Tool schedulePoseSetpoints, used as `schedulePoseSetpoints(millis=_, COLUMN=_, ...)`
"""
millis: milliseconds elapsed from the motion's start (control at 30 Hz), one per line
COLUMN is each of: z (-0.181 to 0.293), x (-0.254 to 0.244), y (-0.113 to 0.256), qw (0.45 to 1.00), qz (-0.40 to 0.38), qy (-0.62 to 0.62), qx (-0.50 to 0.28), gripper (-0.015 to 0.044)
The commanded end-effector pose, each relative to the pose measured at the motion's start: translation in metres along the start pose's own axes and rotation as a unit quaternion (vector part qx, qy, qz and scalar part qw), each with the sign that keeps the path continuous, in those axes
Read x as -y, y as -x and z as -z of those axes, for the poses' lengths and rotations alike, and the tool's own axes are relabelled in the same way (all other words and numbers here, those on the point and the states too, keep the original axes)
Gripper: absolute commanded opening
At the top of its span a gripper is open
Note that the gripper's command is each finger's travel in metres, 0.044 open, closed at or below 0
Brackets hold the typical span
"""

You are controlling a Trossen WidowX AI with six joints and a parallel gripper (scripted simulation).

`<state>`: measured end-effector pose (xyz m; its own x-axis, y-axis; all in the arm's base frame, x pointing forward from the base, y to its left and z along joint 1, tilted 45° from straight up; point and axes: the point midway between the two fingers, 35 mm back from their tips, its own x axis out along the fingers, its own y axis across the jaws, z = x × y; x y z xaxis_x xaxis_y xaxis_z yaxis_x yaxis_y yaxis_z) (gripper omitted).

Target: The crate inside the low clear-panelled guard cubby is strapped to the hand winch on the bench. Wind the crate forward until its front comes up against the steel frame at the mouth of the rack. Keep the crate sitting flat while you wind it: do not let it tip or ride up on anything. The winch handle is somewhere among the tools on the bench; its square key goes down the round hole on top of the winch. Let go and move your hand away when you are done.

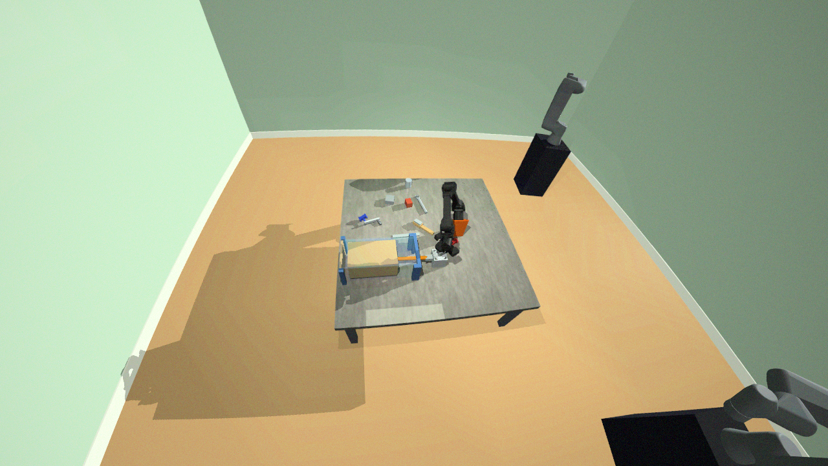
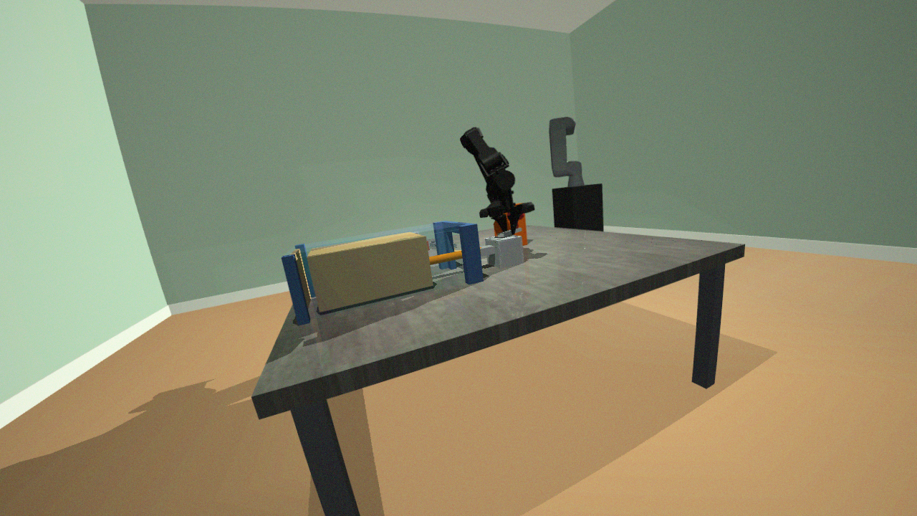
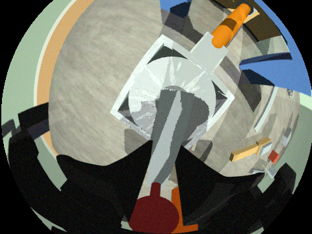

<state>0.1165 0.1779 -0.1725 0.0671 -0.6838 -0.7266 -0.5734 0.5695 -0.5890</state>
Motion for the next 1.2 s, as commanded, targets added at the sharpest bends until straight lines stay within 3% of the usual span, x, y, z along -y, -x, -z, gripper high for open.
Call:
schedulePoseSetpoints(millis=0, z=-0.0004, x=0.0028, y=-0.0039, qw=0.999, qz=0.005, qy=0.034, qx=-0.002, gripper=0.0000)
schedulePoseSetpoints(millis=1167, z=0.0005, x=0.0010, y=-0.0044, qw=1.000, qz=0.005, qy=0.030, qx=-0.002, gripper=0.0000)
